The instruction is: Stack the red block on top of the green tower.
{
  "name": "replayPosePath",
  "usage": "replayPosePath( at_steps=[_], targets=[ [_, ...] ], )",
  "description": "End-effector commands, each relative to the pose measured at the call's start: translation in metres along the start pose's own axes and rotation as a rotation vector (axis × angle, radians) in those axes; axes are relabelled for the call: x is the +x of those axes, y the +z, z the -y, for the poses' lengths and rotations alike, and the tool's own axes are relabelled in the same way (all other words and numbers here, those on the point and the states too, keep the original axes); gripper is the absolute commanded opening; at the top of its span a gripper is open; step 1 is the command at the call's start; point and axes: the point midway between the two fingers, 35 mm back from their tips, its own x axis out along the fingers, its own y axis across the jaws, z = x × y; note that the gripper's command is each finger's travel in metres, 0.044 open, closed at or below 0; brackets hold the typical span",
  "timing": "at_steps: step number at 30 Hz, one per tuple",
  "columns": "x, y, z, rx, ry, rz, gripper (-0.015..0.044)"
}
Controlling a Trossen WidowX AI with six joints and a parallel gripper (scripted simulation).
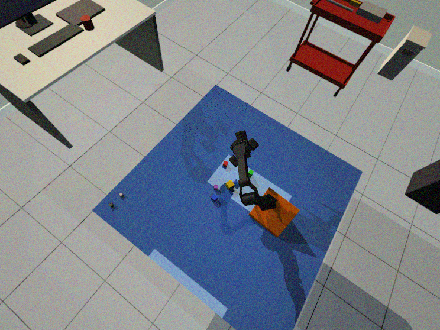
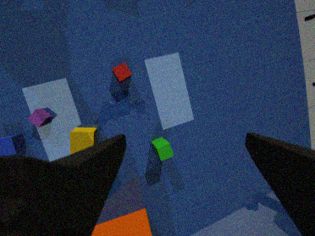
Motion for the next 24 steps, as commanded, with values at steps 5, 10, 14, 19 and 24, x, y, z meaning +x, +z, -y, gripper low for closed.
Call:
replayPosePath(
  at_steps=[5, 10, 14, 19, 24],
  targets=[
    [0.055, 0.035, -0.029, -0.219, 0.151, -0.039, 0.044],
    [0.092, 0.048, -0.048, -0.337, 0.242, -0.062, 0.044],
    [0.122, 0.054, -0.063, -0.422, 0.313, -0.078, 0.044],
    [0.143, 0.059, -0.075, -0.479, 0.362, -0.088, 0.044],
    [0.143, 0.06, -0.075, -0.479, 0.362, -0.088, 0.044]
  ],
)
